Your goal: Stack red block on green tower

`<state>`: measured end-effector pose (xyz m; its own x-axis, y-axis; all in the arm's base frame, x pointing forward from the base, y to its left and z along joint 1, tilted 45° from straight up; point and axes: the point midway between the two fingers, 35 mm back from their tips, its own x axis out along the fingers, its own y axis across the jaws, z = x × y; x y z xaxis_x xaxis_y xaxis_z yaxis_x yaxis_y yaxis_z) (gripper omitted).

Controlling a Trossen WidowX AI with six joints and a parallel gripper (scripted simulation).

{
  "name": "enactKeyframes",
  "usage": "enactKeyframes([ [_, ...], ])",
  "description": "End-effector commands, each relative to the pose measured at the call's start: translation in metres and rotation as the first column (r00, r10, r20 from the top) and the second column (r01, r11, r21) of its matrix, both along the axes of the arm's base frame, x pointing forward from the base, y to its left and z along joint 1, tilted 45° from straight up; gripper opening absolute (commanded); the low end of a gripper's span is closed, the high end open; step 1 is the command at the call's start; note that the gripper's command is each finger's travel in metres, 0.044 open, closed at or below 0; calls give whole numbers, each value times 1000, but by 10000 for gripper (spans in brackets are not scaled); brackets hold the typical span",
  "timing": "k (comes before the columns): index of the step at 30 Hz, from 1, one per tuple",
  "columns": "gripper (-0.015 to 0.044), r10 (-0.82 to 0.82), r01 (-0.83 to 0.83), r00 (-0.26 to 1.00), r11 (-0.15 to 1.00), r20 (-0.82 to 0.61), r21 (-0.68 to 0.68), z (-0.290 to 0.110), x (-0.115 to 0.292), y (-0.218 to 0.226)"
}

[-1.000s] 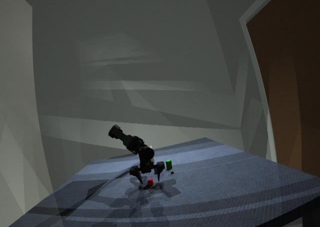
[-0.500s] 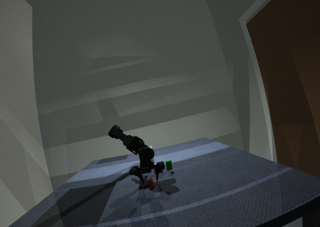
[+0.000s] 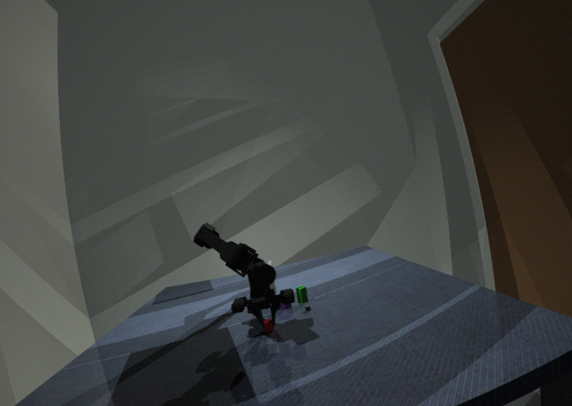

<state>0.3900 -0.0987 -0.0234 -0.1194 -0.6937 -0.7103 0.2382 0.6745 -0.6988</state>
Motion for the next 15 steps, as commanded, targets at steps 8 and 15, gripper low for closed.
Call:
enactKeyframes([
  [8,0,4,-4,1000,1000,-4,-2,26,5,26],
  [15,0,4,-4,1000,1000,-4,-1,50,9,50],
])
